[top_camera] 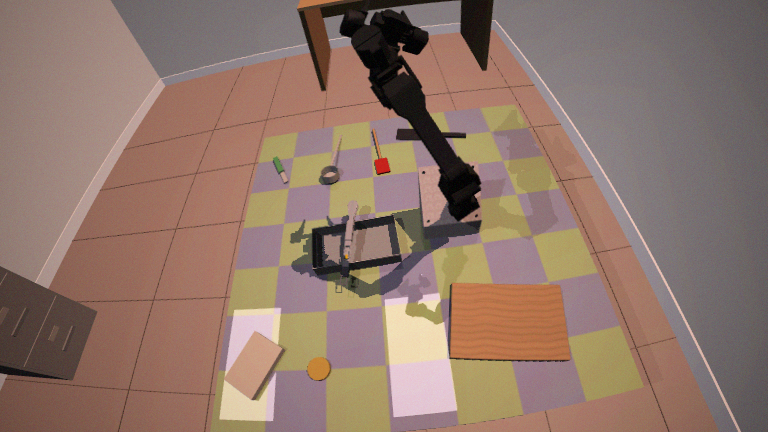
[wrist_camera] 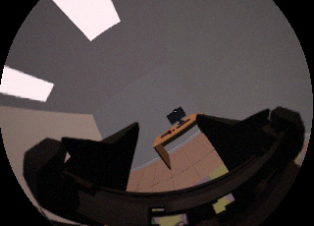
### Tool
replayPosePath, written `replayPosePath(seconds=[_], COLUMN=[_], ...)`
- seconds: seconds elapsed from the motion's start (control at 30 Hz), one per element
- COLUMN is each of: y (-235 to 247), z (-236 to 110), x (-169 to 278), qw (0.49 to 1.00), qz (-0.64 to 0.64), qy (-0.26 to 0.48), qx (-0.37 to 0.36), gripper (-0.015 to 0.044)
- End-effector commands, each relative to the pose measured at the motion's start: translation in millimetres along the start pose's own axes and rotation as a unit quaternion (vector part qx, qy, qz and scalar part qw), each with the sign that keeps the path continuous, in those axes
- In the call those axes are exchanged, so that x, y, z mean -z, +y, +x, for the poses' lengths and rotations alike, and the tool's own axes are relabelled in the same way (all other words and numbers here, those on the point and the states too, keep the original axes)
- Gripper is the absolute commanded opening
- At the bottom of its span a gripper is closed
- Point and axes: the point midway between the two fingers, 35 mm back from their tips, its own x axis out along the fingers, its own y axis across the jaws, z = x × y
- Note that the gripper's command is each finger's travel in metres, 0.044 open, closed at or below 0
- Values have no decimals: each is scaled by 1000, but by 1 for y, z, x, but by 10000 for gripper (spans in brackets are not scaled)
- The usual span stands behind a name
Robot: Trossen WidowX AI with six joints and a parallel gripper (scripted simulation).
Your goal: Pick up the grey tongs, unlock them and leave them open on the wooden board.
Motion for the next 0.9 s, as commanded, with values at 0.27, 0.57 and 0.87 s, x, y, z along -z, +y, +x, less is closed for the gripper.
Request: replayPosePath(seconds=[0.27,0.57,0.87], y=[52,99,98], z=[-24,-95,-194], x=[87,220,340], qw=[974,845,630], qz=[-170,-397,-553], qy=[83,153,152], qx=[-121,-324,-524], gripper=[260,260,260])
